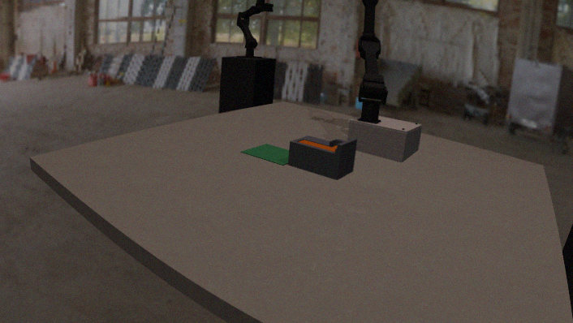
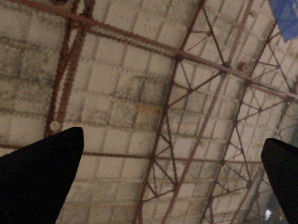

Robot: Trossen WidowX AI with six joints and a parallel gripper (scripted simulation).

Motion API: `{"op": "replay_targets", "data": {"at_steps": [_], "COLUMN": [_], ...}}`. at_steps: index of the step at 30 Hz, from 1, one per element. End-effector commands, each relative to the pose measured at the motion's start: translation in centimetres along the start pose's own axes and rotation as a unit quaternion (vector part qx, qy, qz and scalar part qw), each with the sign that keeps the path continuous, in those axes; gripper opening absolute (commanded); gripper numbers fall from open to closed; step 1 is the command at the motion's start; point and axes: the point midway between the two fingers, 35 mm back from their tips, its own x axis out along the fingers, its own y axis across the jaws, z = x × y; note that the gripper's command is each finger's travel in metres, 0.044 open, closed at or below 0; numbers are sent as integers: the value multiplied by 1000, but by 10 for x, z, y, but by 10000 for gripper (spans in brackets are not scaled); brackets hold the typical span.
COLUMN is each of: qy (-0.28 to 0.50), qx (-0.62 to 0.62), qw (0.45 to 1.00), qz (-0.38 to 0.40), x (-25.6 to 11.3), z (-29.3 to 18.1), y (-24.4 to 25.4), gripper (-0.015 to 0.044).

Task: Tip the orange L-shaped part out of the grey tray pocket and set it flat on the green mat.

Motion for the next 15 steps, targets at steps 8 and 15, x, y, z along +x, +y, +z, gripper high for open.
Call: {"op": "replay_targets", "data": {"at_steps": [8,15], "qy": [103,228], "qx": [-36,-73], "qw": [992,963], "qz": [63,121], "x": [10,-2], "z": [-96,-210], "y": [63,117], "gripper": [190,180]}}
